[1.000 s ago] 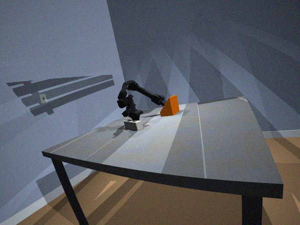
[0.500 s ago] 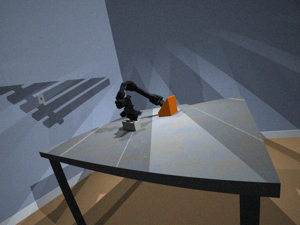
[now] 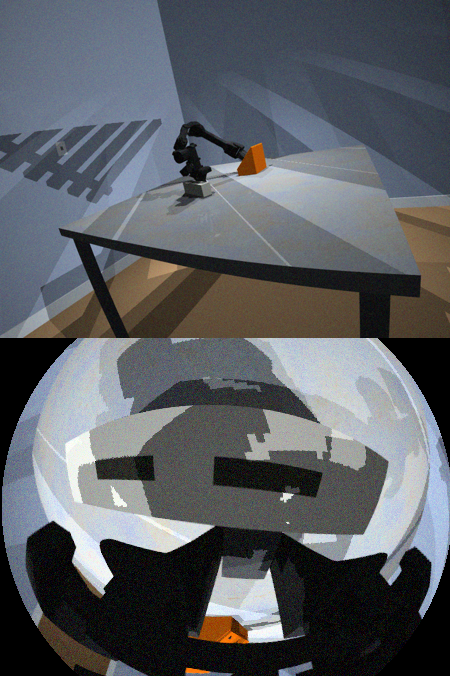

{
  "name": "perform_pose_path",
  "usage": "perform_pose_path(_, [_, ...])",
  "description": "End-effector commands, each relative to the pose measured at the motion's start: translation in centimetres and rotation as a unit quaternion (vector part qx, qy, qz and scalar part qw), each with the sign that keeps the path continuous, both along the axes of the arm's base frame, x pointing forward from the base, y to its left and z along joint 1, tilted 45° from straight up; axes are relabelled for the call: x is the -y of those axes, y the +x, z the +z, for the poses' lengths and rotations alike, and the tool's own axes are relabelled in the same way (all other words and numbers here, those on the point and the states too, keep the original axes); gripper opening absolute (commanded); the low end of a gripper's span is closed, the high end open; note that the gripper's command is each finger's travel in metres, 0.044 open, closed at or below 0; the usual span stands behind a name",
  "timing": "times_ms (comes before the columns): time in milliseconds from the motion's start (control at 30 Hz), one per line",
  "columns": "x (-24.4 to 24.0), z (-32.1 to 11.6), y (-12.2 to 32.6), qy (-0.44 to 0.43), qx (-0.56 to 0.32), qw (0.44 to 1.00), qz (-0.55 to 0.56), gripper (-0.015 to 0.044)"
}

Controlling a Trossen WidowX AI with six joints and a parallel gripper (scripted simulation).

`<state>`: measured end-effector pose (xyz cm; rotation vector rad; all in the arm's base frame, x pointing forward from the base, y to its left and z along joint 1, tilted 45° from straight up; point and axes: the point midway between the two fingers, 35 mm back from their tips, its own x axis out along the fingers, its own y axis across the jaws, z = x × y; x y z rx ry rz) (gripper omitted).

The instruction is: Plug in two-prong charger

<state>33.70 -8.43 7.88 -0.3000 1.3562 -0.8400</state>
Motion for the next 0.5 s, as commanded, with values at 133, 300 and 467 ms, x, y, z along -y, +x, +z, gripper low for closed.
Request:
perform_pose_path(133, [0.18,0.25,0.51,-0.004,0.015,1.0,-0.001,0.0])
perform_pose_path(300, [0.14,0.27,0.46,-0.004,0.015,1.0,-0.001,0.0])
perform_pose_path(467, [0.1,0.31,0.45,-0.004,0.015,1.0,-0.001,0.0])
